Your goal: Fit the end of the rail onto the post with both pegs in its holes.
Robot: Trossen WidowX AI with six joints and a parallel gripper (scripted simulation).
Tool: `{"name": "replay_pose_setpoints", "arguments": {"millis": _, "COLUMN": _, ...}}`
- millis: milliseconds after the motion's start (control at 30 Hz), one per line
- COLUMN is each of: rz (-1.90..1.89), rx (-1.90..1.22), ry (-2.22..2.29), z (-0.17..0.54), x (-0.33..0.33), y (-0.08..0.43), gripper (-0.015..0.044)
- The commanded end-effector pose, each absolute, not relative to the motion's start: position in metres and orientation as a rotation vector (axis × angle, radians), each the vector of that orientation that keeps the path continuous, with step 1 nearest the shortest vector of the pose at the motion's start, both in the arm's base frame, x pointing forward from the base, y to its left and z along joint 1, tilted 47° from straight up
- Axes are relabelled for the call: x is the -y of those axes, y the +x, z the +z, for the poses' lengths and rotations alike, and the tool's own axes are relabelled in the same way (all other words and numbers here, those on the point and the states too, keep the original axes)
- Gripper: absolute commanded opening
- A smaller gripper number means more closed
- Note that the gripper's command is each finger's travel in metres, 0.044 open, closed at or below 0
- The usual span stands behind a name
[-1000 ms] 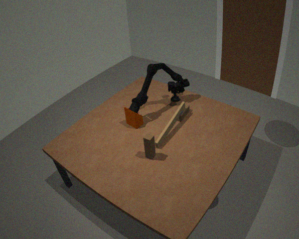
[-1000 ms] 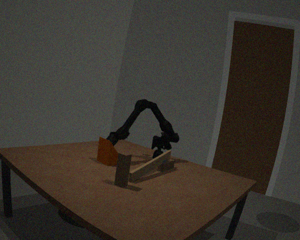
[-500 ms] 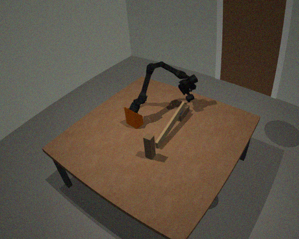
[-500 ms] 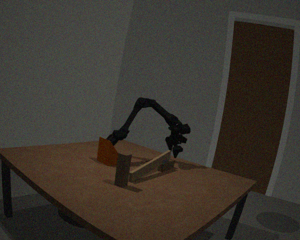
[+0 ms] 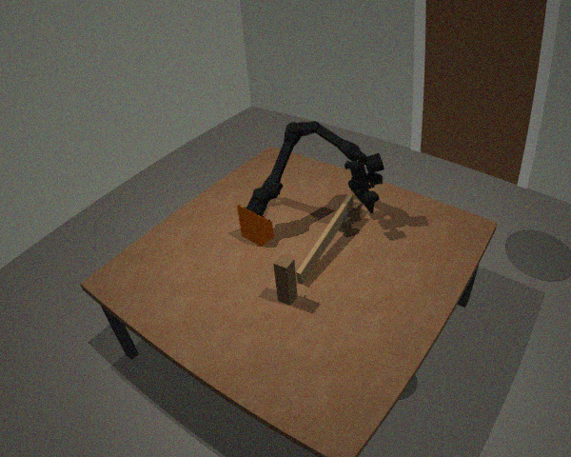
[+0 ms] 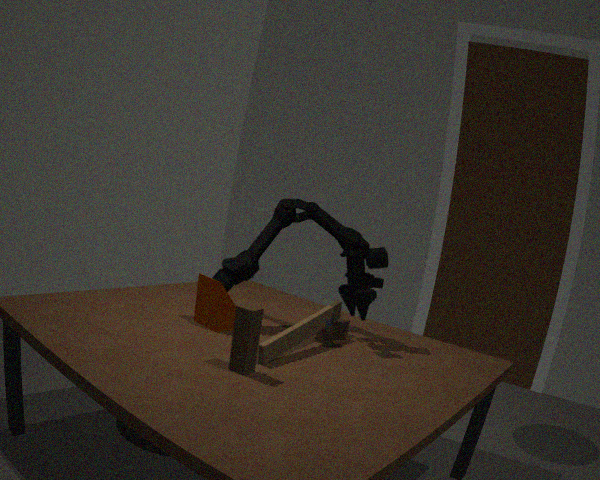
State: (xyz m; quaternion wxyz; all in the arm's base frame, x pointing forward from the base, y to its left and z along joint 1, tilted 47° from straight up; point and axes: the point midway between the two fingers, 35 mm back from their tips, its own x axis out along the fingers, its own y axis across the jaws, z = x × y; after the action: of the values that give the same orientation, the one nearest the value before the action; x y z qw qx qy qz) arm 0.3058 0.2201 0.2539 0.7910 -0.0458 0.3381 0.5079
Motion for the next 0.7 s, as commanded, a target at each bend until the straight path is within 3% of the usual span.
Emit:
{"name": "replay_pose_setpoints", "arguments": {"millis": 0, "rz": 1.047, "rx": -0.756, "ry": -0.175, "z": 0.221, "x": -0.191, "y": 0.329, "gripper": 0.044}}
{"name": "replay_pose_setpoints", "arguments": {"millis": 300, "rz": 1.168, "rx": -0.76, "ry": -0.474, "z": 0.128, "x": -0.11, "y": 0.353, "gripper": 0.044}}
{"name": "replay_pose_setpoints", "arguments": {"millis": 667, "rz": 1.36, "rx": -0.679, "ry": -0.652, "z": 0.049, "x": -0.03, "y": 0.335, "gripper": 0.044}}
